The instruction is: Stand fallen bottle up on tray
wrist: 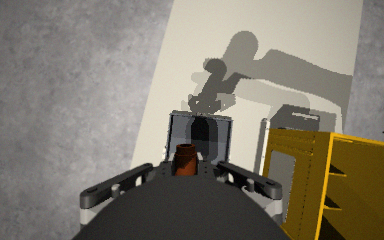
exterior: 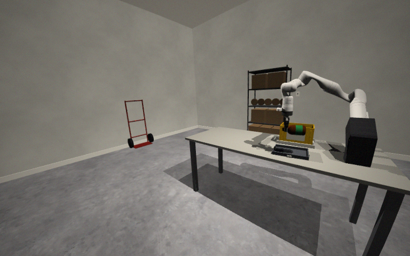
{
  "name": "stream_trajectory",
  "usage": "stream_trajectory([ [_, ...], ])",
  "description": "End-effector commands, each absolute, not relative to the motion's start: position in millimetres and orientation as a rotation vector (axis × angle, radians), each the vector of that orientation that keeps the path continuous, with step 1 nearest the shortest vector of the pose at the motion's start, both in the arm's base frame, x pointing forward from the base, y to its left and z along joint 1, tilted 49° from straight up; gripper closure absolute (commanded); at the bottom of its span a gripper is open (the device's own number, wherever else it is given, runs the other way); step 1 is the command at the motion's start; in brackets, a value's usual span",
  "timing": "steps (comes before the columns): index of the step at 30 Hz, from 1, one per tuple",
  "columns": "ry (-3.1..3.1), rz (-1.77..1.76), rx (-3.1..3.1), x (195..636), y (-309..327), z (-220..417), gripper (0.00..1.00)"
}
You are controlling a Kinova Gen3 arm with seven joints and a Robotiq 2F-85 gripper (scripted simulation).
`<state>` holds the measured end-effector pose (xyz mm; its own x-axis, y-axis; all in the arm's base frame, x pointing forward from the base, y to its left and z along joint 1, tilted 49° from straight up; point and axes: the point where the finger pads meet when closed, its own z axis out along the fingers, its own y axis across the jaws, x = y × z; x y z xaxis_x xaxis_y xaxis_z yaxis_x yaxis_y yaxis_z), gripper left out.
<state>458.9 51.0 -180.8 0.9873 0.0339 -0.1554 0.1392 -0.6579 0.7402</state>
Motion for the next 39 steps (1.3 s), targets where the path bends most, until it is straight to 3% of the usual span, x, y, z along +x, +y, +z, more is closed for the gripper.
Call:
stream_trajectory([
  [1,0.086,-0.141,2.288,459.7,52.6,-180.0,1.00],
  [39,-0.083,-0.064,2.285,459.8,52.7,-180.0,1.00],
])
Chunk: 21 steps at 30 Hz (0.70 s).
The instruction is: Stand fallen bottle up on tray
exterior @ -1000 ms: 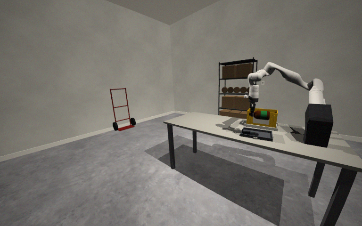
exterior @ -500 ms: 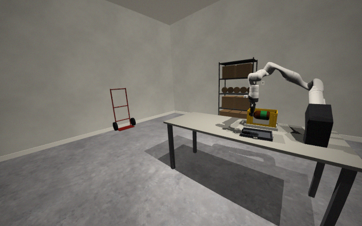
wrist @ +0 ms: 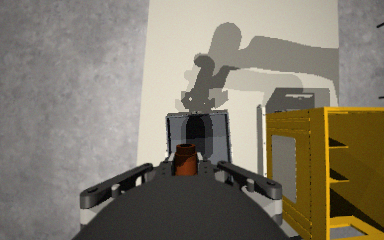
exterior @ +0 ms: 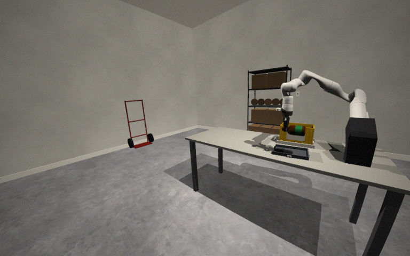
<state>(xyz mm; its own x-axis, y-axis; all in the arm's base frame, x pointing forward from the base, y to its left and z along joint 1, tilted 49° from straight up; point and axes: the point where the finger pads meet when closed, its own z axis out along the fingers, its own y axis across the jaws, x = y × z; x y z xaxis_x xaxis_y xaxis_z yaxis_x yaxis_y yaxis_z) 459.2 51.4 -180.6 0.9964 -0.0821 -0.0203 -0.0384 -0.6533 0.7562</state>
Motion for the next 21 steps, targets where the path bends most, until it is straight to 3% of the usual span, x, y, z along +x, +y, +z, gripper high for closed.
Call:
stream_trajectory([
  [1,-0.083,-0.064,2.285,459.8,52.7,-180.0,1.00],
  [21,-0.109,-0.052,2.283,459.8,52.7,-180.0,1.00],
])
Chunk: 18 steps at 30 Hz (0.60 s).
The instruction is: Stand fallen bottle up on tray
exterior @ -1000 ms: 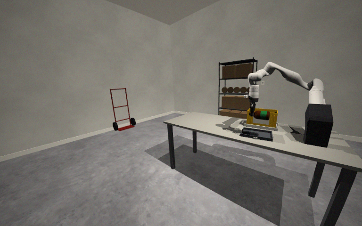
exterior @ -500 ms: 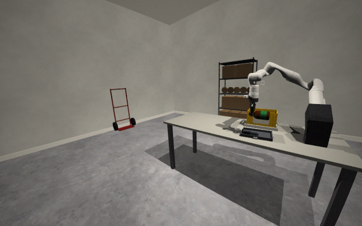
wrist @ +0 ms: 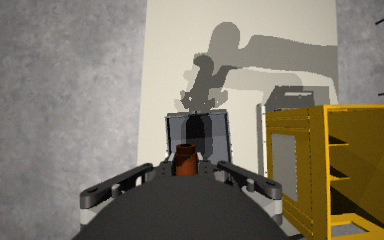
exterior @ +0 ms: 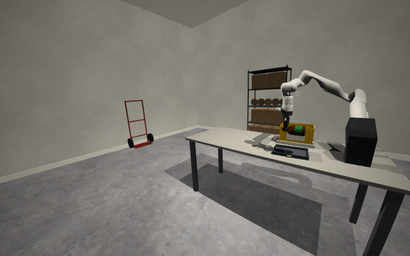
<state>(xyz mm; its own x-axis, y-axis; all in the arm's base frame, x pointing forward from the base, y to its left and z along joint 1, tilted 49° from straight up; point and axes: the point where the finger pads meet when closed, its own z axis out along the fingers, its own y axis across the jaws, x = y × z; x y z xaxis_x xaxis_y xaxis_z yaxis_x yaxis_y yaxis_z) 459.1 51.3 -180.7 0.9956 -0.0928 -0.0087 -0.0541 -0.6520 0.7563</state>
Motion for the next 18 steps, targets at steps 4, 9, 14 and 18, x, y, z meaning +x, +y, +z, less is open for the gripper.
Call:
stream_trajectory([
  [4,-0.131,-0.042,2.282,459.7,52.7,-180.0,1.00],
  [9,-0.213,-0.004,2.275,459.7,52.6,-180.0,1.00],
  [14,-0.303,0.037,2.265,459.7,52.6,-180.0,1.00],
  [18,-0.354,0.061,2.258,459.8,52.7,-180.0,1.00],
])
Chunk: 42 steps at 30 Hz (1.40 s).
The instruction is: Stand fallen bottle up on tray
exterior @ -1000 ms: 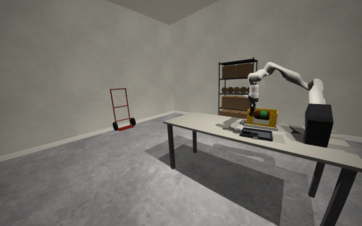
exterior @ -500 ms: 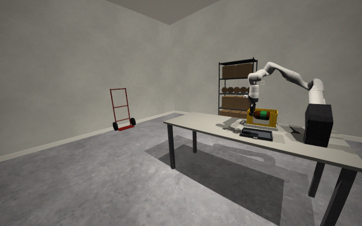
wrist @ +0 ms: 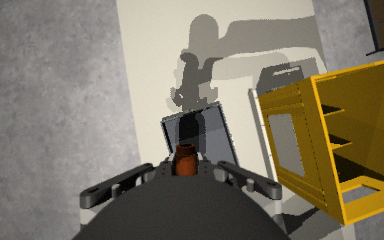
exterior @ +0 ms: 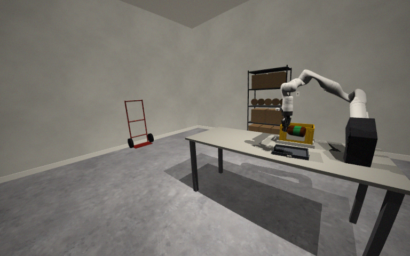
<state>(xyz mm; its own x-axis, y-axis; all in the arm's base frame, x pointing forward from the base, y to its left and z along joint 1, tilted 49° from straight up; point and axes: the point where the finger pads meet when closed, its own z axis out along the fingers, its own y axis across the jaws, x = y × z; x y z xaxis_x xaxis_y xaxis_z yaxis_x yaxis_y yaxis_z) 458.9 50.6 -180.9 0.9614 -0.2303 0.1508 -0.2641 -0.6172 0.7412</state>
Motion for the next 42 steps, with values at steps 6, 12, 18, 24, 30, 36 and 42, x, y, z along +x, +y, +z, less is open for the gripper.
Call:
stream_trajectory([
  [6,-0.378,0.072,2.255,459.8,52.7,-180.0,1.00],
  [12,-0.380,0.073,2.255,459.8,52.7,-180.0,1.00],
  [18,-0.380,0.073,2.255,459.8,52.7,-180.0,1.00],
  [24,-0.380,0.073,2.255,459.8,52.7,-180.0,1.00],
  [30,-0.380,0.073,2.255,459.8,52.7,-180.0,1.00],
  [36,-0.380,0.073,2.255,459.8,52.7,-180.0,1.00],
  [42,-0.380,0.073,2.255,459.8,52.7,-180.0,1.00],
])
